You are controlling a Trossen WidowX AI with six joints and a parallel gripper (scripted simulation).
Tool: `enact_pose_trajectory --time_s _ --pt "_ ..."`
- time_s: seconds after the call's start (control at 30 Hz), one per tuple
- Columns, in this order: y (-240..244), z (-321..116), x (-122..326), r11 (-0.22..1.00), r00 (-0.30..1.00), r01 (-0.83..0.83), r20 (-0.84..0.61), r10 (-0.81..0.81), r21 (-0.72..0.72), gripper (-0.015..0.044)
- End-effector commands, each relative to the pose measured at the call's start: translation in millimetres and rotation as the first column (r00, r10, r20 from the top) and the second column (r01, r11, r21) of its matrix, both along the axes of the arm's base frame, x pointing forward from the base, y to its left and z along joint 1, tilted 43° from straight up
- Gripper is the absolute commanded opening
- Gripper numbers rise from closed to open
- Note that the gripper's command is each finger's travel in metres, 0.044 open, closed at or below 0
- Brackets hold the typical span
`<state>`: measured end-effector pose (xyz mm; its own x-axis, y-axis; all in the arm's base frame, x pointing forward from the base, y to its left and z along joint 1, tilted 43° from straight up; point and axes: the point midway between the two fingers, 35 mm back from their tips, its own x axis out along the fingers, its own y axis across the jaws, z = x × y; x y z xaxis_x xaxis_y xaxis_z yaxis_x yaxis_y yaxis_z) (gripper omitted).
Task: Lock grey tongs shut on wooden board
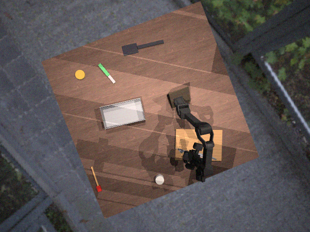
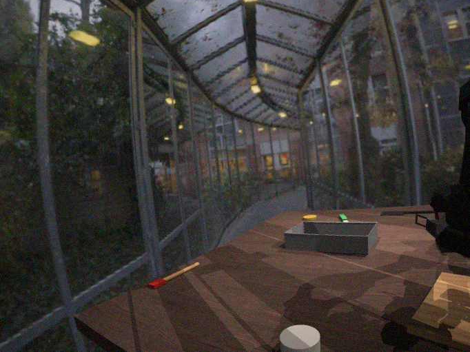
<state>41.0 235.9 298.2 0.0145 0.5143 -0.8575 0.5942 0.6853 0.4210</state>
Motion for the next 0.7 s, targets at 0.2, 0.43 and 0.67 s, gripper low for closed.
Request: enact_pose_trajectory --time_s 0.2,0.43,0.67 --pt "-8 13 -26 0.998 1.0 -0.013 0.022 0.012 0.062 -0.015" --pt "-13 21 -44 0.994 0.999 -0.028 0.026 0.026 0.108 -0.015" --pt "-20 29 -60 0.987 0.999 -0.037 0.015 0.035 0.156 -0.015"
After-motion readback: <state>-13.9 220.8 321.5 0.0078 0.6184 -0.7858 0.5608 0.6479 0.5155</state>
